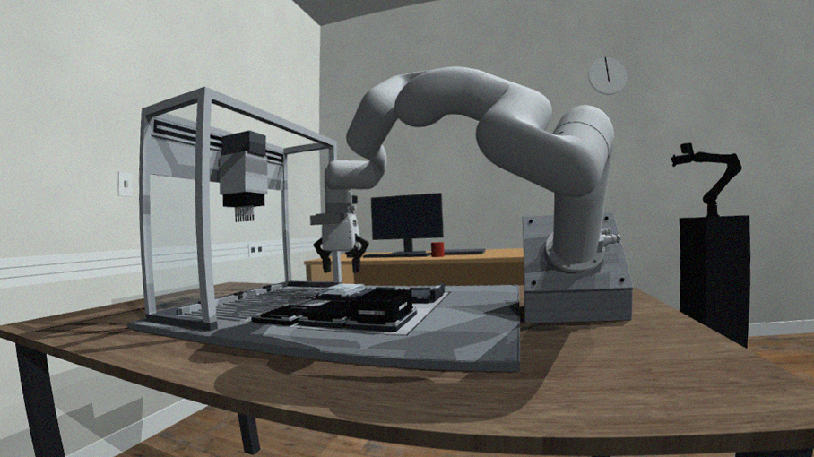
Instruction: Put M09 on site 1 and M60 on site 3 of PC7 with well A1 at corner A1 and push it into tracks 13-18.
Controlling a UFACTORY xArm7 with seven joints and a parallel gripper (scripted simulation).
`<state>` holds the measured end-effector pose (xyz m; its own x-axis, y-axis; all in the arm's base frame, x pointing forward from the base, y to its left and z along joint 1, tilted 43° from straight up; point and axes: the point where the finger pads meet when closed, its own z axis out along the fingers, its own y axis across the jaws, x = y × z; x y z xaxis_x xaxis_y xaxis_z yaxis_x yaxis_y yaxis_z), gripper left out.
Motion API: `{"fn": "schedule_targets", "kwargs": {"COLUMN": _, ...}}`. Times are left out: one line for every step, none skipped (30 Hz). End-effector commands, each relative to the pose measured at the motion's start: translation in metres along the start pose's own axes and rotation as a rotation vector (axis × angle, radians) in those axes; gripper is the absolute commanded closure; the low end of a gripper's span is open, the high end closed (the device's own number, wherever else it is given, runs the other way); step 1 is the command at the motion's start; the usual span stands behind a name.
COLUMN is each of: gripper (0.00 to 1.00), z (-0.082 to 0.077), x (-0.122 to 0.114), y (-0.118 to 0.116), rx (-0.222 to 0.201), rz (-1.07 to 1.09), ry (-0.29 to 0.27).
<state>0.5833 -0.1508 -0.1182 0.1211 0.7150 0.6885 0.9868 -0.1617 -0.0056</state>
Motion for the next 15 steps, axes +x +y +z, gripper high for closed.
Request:
{"fn": "schedule_targets", "kwargs": {"gripper": 0.0, "z": -0.009, "x": -0.001, "y": 0.001, "rx": -0.005, "rz": -0.001, "ry": -0.004}}
{"fn": "schedule_targets", "kwargs": {"gripper": 0.0, "z": -0.011, "x": -0.001, "y": 0.001, "rx": -0.005, "rz": -0.001, "ry": -0.004}}
{"fn": "schedule_targets", "kwargs": {"gripper": 0.0, "z": -0.012, "x": -0.001, "y": 0.001, "rx": -0.005, "rz": -0.001, "ry": -0.004}}
{"fn": "schedule_targets", "kwargs": {"gripper": 0.0, "z": -0.014, "x": -0.001, "y": 0.001, "rx": -0.005, "rz": -0.001, "ry": -0.004}}
{"fn": "schedule_targets", "kwargs": {"gripper": 0.0, "z": -0.016, "x": -0.001, "y": 0.001, "rx": -0.005, "rz": -0.001, "ry": -0.004}}
{"fn": "schedule_targets", "kwargs": {"gripper": 0.0, "z": -0.017, "x": -0.001, "y": 0.001, "rx": -0.005, "rz": -0.001, "ry": -0.004}}
{"fn": "schedule_targets", "kwargs": {"gripper": 0.0, "z": -0.019, "x": -0.001, "y": 0.001, "rx": -0.005, "rz": -0.001, "ry": -0.004}}
{"fn": "schedule_targets", "kwargs": {"gripper": 0.0, "z": -0.021, "x": -0.001, "y": 0.001, "rx": -0.005, "rz": -0.001, "ry": -0.004}}
{"fn": "schedule_targets", "kwargs": {"gripper": 0.0, "z": -0.022, "x": -0.001, "y": 0.001, "rx": -0.005, "rz": -0.001, "ry": -0.004}}
{"fn": "schedule_targets", "kwargs": {"gripper": 0.0, "z": -0.022, "x": -0.001, "y": 0.001, "rx": -0.005, "rz": -0.001, "ry": -0.004}}
{"fn": "schedule_targets", "kwargs": {"gripper": 0.0, "z": -0.022, "x": -0.001, "y": 0.001, "rx": -0.005, "rz": -0.001, "ry": -0.004}}
{"fn": "schedule_targets", "kwargs": {"gripper": 0.0, "z": -0.024, "x": -0.001, "y": 0.001, "rx": -0.005, "rz": -0.001, "ry": -0.004}}
{"fn": "schedule_targets", "kwargs": {"gripper": 0.0, "z": -0.026, "x": -0.001, "y": 0.001, "rx": -0.005, "rz": -0.001, "ry": -0.004}}
{"fn": "schedule_targets", "kwargs": {"gripper": 0.0, "z": -0.027, "x": -0.001, "y": 0.001, "rx": -0.005, "rz": -0.001, "ry": -0.004}}
{"fn": "schedule_targets", "kwargs": {"gripper": 0.0, "z": -0.029, "x": -0.001, "y": 0.001, "rx": -0.005, "rz": -0.001, "ry": -0.004}}
